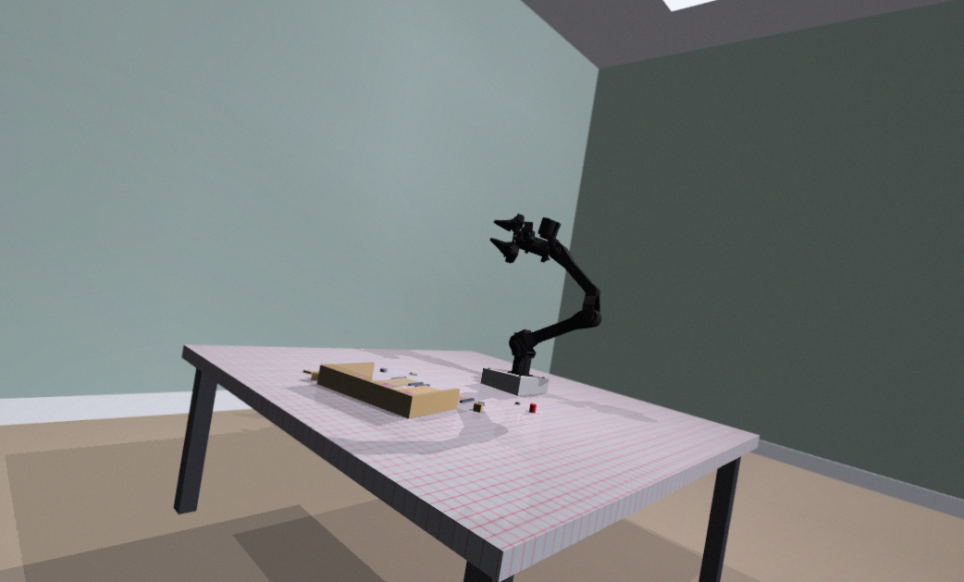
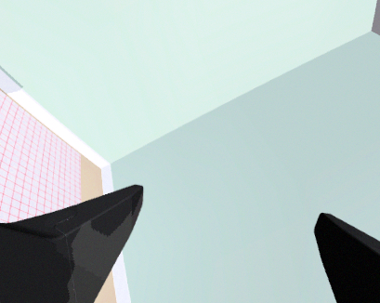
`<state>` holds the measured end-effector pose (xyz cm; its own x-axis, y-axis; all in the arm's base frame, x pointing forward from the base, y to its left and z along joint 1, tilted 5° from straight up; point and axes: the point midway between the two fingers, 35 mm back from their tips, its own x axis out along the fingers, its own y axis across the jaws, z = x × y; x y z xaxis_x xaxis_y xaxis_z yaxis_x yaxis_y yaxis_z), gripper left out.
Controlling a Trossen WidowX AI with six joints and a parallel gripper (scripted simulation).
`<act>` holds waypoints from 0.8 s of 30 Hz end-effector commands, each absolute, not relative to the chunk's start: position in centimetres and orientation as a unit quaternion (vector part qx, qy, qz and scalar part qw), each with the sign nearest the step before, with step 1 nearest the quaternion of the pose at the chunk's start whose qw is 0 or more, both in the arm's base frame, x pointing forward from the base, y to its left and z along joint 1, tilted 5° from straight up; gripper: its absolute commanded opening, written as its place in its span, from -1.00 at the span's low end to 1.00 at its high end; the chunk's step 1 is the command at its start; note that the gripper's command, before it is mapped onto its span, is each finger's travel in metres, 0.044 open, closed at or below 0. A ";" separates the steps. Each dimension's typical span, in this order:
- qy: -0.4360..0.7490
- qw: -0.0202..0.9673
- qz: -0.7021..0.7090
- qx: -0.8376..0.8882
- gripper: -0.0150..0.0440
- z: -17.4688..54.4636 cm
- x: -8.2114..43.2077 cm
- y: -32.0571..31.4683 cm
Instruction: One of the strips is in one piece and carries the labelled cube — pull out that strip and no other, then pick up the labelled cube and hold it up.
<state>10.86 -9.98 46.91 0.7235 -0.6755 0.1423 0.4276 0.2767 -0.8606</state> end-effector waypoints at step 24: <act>0.303 0.949 -0.092 -0.009 0.86 17.5 31.2 -5.8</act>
<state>30.17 -9.26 22.15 0.8441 -0.2338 -0.4826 0.1946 0.9722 -0.1305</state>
